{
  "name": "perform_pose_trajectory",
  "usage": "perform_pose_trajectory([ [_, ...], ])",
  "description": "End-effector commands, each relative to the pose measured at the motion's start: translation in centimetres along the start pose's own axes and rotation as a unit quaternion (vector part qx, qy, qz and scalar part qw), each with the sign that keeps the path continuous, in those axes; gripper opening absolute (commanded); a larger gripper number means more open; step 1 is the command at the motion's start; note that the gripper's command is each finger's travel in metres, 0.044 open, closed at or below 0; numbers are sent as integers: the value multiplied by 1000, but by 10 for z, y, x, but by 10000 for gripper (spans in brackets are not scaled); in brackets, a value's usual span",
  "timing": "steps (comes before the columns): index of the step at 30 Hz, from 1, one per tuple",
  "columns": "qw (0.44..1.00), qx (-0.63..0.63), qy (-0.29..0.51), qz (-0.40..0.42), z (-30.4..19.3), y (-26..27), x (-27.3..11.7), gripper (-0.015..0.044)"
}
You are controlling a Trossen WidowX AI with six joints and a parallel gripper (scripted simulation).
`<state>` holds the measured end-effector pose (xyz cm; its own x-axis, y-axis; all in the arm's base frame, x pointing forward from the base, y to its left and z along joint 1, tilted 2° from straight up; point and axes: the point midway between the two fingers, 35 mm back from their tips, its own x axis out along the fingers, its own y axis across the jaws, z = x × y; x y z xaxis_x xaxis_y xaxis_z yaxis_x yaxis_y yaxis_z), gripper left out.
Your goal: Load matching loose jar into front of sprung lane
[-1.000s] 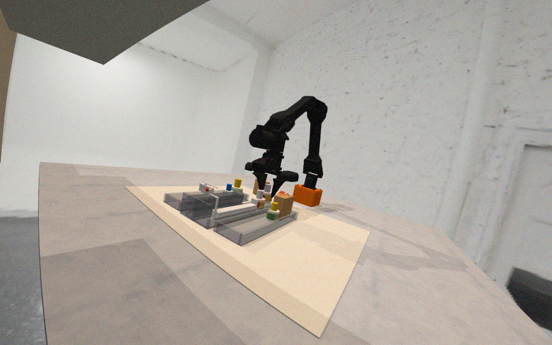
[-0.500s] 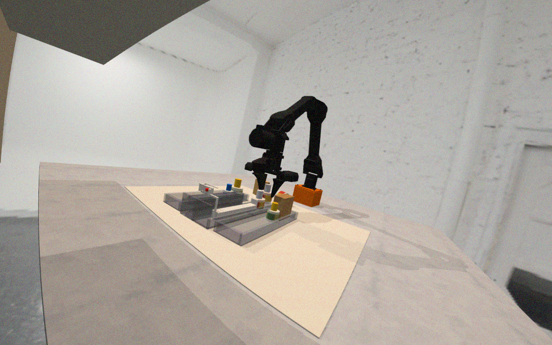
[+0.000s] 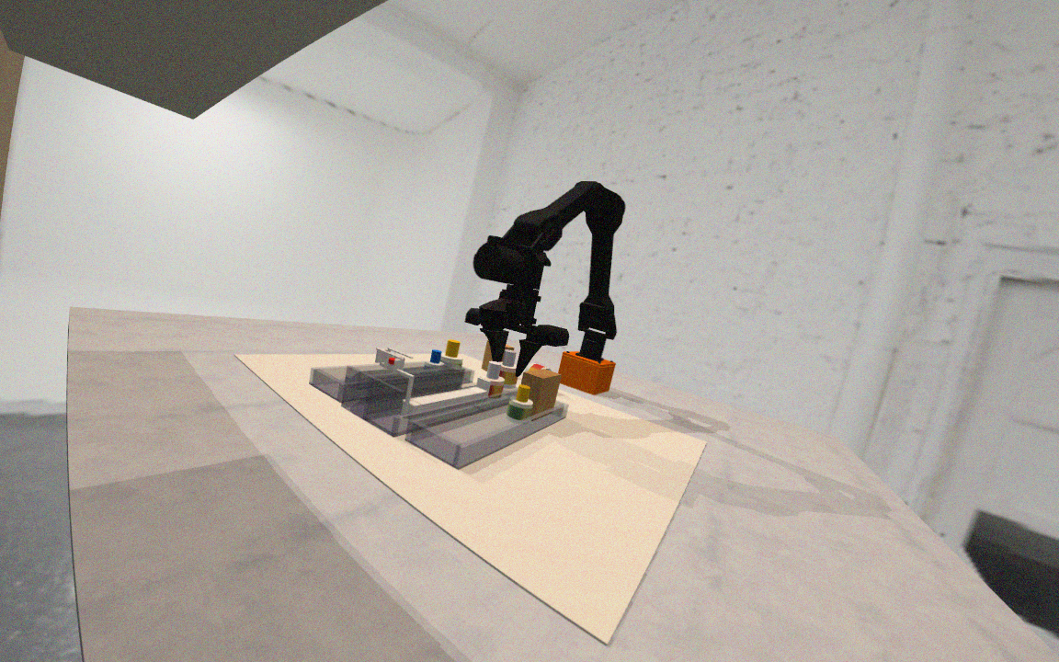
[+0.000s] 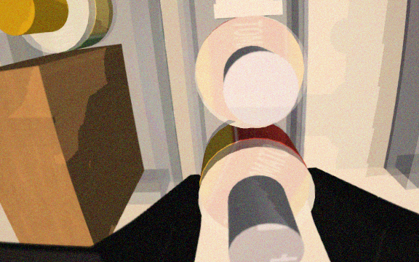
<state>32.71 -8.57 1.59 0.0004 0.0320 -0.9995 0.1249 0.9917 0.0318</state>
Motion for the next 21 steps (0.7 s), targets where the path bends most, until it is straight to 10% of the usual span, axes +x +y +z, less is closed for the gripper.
perform_pose_trajectory([
  [1,1000,2,-17,-3,10,-1,-5,0],
  [21,1000,2,-17,-3,13,-1,-5,0],
])
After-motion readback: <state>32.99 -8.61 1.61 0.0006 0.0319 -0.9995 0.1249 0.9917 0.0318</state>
